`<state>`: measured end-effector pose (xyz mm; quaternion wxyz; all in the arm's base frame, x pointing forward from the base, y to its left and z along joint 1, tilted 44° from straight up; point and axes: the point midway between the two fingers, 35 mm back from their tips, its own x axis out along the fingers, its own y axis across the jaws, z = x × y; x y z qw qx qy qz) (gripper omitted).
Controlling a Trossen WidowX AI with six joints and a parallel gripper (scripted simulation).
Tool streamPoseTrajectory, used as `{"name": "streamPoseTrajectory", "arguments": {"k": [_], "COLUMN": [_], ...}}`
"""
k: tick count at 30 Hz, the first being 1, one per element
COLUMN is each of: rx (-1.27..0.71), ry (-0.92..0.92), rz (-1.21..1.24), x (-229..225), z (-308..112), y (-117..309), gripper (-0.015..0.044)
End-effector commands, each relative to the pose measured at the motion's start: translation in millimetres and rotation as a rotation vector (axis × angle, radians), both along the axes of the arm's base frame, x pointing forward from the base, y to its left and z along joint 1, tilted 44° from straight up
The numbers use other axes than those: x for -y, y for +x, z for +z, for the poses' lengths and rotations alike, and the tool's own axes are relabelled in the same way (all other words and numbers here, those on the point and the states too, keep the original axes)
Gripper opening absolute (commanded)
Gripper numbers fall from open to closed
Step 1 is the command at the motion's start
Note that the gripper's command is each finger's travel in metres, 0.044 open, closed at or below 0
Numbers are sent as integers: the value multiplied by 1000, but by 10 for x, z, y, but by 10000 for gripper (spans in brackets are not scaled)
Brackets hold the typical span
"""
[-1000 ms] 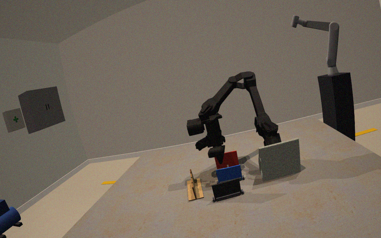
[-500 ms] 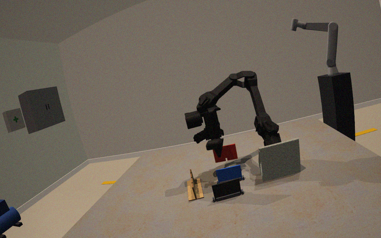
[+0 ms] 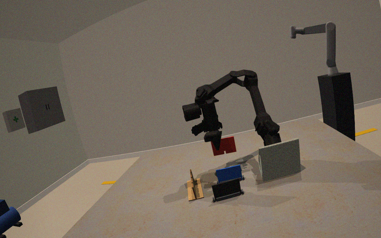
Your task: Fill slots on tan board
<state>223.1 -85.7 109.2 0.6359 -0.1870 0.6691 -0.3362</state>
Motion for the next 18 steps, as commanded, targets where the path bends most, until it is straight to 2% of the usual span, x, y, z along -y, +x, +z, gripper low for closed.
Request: {"name": "streamPoseTrajectory", "arguments": {"k": [1, 18], "rx": [1, -28], "ry": [4, 9], "rz": [-4, 30], "x": [-66, -117], "z": [62, 94], "y": [10, 344], "gripper": [0, 0]}}
